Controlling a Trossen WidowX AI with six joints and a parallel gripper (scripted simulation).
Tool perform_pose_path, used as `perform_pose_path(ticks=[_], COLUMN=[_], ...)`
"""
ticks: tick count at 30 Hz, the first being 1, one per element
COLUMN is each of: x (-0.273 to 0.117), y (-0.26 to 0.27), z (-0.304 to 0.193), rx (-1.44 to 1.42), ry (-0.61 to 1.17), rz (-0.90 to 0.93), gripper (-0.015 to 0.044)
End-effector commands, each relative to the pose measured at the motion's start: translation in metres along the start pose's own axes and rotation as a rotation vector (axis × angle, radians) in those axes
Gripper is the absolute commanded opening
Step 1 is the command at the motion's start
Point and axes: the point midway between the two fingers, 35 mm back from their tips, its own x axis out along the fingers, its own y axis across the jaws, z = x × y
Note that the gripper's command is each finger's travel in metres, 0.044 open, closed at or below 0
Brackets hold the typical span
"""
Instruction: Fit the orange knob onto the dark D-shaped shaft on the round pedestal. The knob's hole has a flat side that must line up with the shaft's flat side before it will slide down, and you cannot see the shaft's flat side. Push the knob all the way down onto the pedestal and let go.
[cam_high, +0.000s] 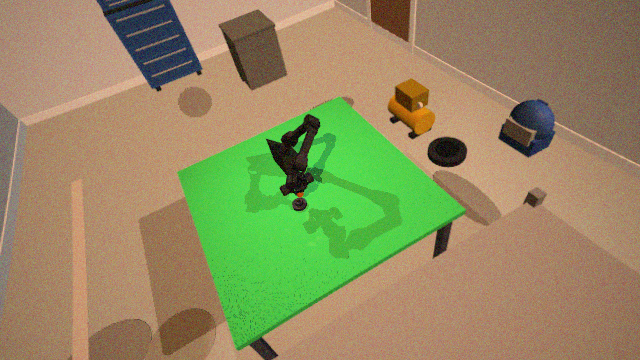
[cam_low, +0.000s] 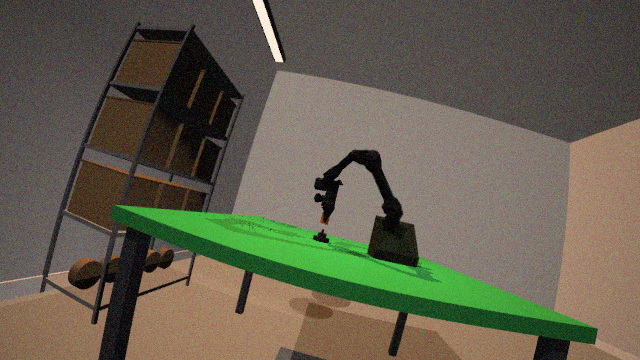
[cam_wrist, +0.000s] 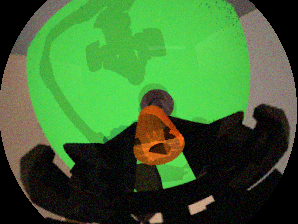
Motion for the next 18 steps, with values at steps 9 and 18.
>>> perform_pose_path(ticks=[9,18], x=[0.009,0.032], y=[-0.022,-0.022], z=[-0.004,-0.005], rx=[-0.005,-0.005], ry=[-0.003,-0.003], rz=[-0.001,0.0], gripper=[0.0,0.0])
